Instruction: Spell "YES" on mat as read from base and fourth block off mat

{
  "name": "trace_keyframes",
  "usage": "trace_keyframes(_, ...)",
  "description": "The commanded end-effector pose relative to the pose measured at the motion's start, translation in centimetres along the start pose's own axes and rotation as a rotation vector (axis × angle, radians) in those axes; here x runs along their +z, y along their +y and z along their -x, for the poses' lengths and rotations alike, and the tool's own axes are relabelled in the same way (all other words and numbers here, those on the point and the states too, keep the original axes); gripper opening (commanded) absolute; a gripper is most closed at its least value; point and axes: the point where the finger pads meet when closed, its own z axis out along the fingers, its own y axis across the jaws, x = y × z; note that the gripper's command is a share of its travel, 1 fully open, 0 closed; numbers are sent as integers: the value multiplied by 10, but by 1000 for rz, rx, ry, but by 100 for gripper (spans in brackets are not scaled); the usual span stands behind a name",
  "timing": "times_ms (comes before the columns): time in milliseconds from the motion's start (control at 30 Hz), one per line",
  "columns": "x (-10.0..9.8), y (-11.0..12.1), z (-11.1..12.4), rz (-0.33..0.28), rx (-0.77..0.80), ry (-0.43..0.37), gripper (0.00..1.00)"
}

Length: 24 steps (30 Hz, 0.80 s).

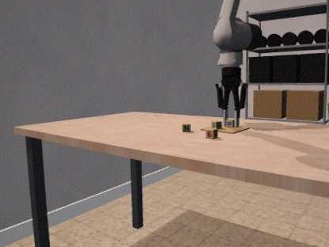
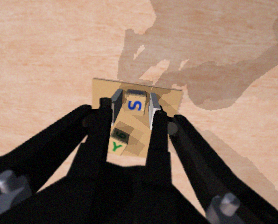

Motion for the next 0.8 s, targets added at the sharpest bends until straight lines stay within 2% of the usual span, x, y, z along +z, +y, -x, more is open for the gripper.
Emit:
trace_keyframes(0,0,-1,0,-2,-3,1,28)
trace_keyframes(333,-11,-1,0,-2,-3,1,28)
trace_keyframes(767,-75,-1,0,-2,-3,1,28)
